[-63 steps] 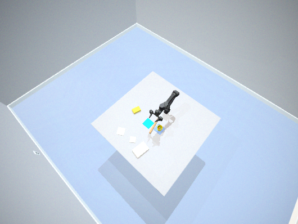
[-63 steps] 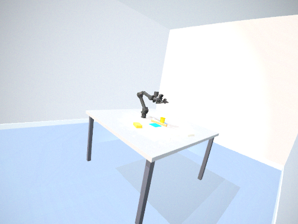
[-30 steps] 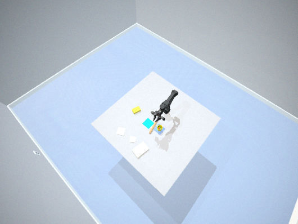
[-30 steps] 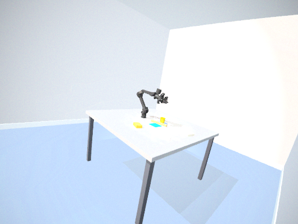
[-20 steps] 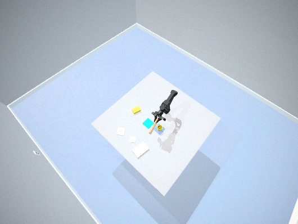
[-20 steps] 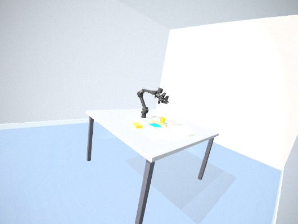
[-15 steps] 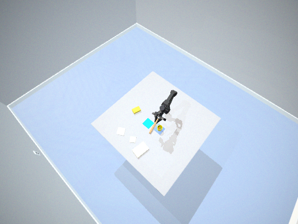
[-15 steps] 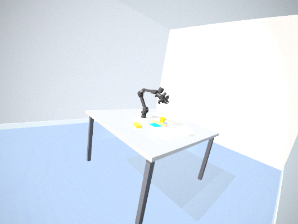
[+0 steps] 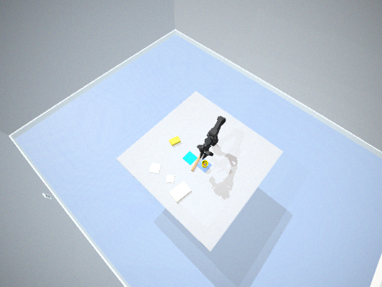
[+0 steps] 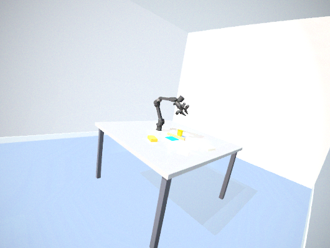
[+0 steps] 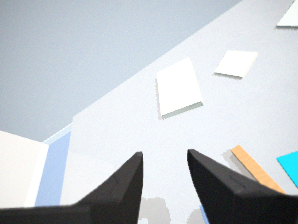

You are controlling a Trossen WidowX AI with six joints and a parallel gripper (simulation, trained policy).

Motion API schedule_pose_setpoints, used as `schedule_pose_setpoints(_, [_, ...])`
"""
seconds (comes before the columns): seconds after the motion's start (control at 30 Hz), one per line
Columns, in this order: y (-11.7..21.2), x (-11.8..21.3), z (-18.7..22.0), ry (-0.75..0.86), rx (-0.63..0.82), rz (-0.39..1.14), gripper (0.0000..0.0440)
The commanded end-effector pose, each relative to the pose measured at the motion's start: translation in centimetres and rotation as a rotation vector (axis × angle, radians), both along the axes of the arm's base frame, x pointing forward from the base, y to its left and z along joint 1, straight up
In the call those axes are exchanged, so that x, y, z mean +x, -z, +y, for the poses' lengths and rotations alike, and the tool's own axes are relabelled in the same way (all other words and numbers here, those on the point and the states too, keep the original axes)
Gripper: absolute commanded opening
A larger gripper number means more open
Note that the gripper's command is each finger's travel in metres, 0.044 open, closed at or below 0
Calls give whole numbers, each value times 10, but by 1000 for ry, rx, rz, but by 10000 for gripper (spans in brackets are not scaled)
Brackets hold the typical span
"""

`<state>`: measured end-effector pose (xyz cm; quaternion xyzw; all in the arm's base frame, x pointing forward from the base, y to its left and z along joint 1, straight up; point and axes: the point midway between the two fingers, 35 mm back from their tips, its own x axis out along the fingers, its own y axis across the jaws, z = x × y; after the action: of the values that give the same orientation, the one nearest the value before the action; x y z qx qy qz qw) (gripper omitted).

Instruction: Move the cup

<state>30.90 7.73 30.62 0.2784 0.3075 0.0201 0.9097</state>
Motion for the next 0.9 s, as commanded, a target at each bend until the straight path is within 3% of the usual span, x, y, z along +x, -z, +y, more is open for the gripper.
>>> schedule_pose_setpoints(0.0, [1,0,5,12,33,50,153])
schedule_pose_setpoints(0.87, [30,-11,23,191,159,463,150])
